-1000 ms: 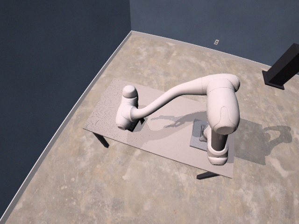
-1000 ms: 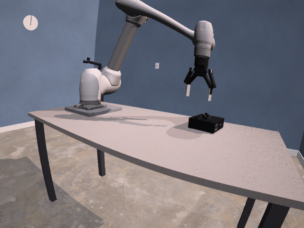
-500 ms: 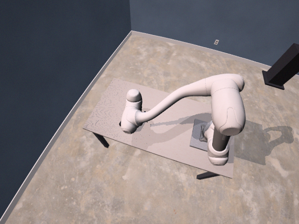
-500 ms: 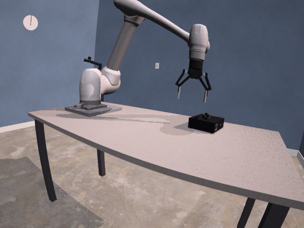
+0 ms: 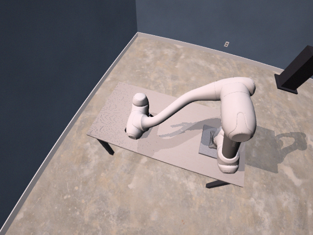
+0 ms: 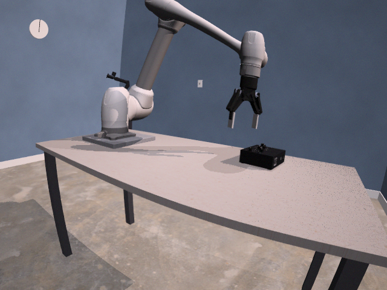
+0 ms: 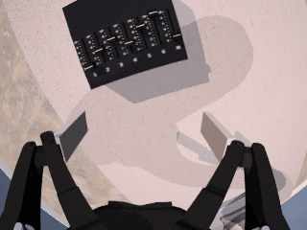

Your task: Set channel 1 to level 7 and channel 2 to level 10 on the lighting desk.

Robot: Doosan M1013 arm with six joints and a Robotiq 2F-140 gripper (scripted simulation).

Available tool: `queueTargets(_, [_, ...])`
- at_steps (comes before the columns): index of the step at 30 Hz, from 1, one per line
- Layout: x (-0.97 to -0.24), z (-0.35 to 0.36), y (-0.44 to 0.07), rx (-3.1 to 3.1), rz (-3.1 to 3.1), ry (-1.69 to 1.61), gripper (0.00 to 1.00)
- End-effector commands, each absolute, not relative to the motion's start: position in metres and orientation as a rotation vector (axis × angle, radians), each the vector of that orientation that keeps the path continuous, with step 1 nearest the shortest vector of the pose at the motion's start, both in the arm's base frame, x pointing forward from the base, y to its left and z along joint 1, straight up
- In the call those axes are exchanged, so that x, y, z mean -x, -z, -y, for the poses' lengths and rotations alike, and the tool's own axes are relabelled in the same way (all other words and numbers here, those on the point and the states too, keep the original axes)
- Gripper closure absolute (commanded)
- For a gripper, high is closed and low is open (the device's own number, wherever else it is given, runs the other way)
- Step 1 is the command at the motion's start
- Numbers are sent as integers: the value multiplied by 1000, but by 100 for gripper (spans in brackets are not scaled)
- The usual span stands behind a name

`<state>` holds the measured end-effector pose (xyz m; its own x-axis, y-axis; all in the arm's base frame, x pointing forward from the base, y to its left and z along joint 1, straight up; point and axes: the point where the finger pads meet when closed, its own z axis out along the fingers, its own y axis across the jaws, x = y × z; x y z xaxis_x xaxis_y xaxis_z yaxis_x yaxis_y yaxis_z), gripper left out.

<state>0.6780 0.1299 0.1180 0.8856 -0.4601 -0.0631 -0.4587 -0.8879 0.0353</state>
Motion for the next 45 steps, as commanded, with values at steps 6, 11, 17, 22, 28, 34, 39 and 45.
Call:
queueTargets(6, [-678,-130,-118,-3159,297,180,0])
queueTargets(11, [-678,-130,-118,-3159,297,180,0])
queueTargets(17, [-678,-130,-118,-3159,297,180,0])
queueTargets(22, [-678,-130,-118,-3159,297,180,0])
queueTargets(28, [-678,-130,-118,-3159,297,180,0])
queueTargets(34, [-678,-130,-118,-3159,297,180,0])
queueTargets(39, [-678,-130,-118,-3159,297,180,0])
queueTargets(45, [-678,-130,-118,-3159,297,180,0])
